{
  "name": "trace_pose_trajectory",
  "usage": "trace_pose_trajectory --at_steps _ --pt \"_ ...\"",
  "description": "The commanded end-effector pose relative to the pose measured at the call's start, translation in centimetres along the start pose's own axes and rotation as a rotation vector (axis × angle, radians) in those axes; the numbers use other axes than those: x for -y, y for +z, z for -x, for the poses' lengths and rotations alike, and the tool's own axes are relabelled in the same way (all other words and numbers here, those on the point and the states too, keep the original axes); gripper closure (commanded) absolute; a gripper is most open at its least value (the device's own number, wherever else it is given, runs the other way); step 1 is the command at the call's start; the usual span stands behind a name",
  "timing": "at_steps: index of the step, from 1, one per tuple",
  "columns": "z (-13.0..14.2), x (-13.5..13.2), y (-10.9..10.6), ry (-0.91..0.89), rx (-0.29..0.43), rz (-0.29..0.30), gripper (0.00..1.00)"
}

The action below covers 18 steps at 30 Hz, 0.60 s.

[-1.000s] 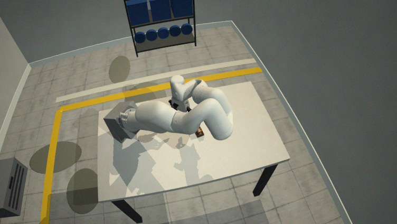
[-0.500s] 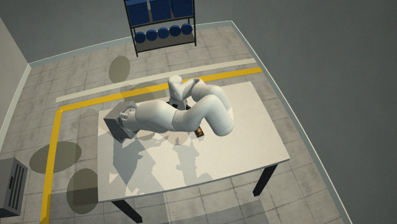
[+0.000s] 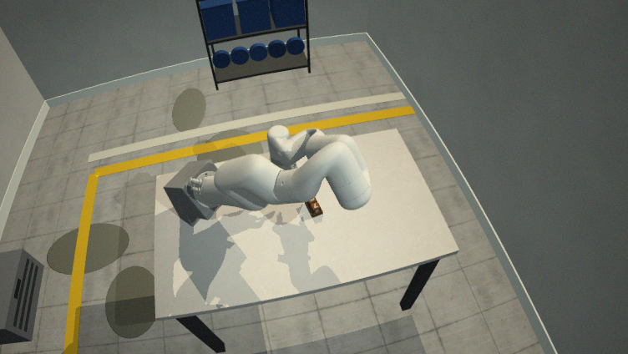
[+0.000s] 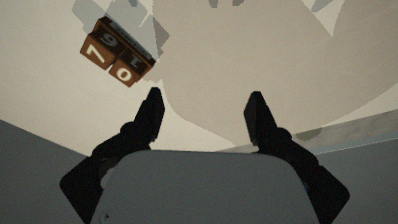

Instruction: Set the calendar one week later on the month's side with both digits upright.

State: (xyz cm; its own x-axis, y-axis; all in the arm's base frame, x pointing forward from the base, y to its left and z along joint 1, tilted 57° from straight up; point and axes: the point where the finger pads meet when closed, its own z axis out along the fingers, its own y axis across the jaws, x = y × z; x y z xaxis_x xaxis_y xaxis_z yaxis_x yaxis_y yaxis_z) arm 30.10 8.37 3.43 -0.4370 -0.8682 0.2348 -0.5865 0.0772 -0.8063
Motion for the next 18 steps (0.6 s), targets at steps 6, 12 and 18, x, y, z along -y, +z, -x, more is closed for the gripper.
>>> trace_pose_trajectory --at_steps 6,12,18 --pt "0.4 0.0 2.9 0.001 0.006 -0.001 0.0" --pt "0.4 0.0 3.2 0.001 0.006 -0.001 0.0" --pt "0.4 0.0 4.1 0.001 0.006 -0.001 0.0"
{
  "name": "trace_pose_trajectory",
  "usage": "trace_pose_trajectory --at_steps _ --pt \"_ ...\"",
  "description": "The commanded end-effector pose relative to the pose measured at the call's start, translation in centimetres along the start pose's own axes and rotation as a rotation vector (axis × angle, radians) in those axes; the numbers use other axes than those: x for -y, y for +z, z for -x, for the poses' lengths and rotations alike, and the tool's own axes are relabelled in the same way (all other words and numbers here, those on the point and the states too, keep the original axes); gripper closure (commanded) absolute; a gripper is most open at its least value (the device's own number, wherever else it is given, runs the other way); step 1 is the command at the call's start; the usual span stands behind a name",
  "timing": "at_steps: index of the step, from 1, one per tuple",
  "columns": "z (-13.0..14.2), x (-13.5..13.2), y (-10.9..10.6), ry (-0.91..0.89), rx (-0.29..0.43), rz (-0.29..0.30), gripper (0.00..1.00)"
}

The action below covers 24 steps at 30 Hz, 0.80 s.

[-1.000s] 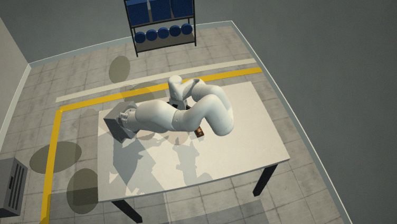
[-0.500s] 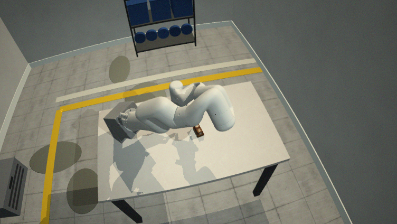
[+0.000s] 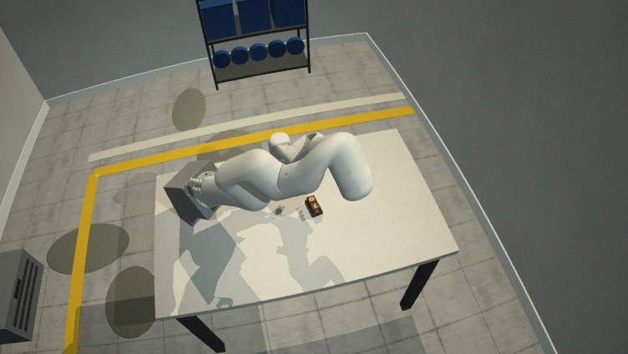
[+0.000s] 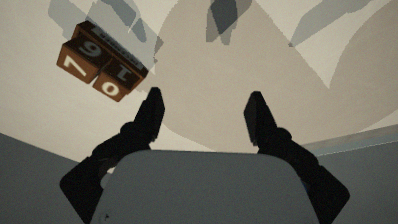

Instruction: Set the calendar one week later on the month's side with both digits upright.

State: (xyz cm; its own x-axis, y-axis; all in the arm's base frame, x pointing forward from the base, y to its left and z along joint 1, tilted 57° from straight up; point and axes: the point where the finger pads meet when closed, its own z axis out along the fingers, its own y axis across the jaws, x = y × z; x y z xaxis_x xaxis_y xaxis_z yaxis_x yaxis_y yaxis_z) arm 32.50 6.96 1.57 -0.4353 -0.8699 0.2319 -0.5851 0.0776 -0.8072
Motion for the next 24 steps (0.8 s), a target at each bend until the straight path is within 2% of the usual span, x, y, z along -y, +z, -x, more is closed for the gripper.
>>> trace_pose_trajectory --at_steps 1,8,24 --pt "0.1 0.0 1.1 -0.001 0.002 0.0 0.0" --pt "0.1 0.0 2.5 -0.001 0.002 0.0 0.0" --pt "0.1 0.0 2.5 -0.001 0.002 0.0 0.0"
